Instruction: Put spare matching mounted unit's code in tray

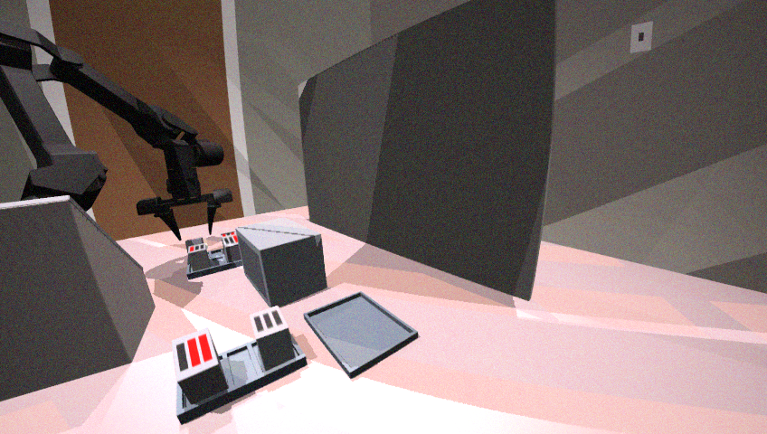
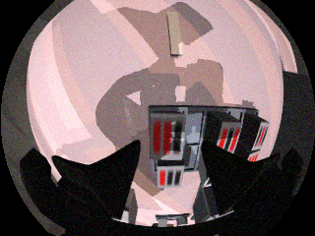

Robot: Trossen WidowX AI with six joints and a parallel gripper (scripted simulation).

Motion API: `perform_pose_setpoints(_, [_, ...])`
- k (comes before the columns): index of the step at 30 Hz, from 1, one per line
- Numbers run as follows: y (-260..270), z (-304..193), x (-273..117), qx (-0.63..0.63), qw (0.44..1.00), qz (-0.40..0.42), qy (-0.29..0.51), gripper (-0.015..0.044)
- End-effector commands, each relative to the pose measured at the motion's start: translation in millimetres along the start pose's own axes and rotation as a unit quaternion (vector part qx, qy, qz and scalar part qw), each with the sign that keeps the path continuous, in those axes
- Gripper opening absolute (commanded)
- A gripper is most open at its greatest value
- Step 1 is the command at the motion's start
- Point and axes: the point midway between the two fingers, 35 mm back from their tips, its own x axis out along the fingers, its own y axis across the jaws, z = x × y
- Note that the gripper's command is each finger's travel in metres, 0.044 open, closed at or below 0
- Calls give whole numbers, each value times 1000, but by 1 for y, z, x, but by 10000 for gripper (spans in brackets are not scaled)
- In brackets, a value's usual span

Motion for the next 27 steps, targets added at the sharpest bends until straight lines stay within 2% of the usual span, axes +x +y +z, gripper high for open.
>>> perform_pose_setpoints(1, [0,-1,8,3,1000,0,3,300])
perform_pose_setpoints(27, [5,1,43,5,1000,-1,-2,300])
